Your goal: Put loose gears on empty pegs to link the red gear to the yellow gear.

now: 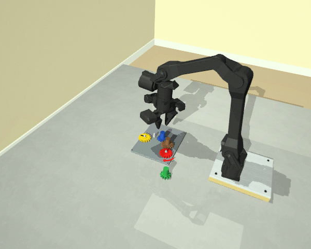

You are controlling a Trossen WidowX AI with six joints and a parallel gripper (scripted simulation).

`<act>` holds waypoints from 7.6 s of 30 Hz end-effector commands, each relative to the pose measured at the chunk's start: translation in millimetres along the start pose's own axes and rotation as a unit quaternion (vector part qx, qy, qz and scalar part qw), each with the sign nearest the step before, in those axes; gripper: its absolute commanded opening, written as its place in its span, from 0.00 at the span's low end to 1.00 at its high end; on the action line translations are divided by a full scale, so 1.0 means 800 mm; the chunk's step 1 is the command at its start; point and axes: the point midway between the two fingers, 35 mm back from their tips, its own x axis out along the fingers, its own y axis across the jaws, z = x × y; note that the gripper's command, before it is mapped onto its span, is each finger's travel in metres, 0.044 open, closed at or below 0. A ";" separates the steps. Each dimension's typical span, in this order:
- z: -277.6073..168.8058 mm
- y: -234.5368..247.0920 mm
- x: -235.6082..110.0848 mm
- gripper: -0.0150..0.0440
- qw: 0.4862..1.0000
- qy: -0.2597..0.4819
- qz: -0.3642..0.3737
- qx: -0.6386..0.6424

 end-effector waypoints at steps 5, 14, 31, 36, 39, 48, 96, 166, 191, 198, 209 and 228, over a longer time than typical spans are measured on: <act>-0.100 0.082 0.002 0.89 0.997 0.011 0.003 -0.071; -0.198 0.124 0.004 1.00 0.991 0.013 0.004 -0.134; -0.199 0.125 0.038 1.00 0.991 0.013 0.004 -0.134; -0.199 0.125 0.048 1.00 0.991 0.013 0.004 -0.134; -0.199 0.125 0.054 1.00 0.991 0.013 0.004 -0.134; -0.199 0.125 0.067 1.00 0.991 0.013 0.004 -0.134; -0.193 0.133 0.020 0.25 0.991 0.012 0.005 -0.134; -0.151 0.113 -0.096 0.25 0.990 0.009 0.004 -0.139; -0.082 0.097 -0.067 0.25 0.991 0.008 0.006 -0.134; -0.062 0.089 -0.059 0.25 0.991 0.008 0.005 -0.134; -0.031 0.074 -0.045 0.25 0.991 0.007 0.004 -0.134; 0.020 0.038 -0.018 0.25 0.991 0.005 0.000 -0.131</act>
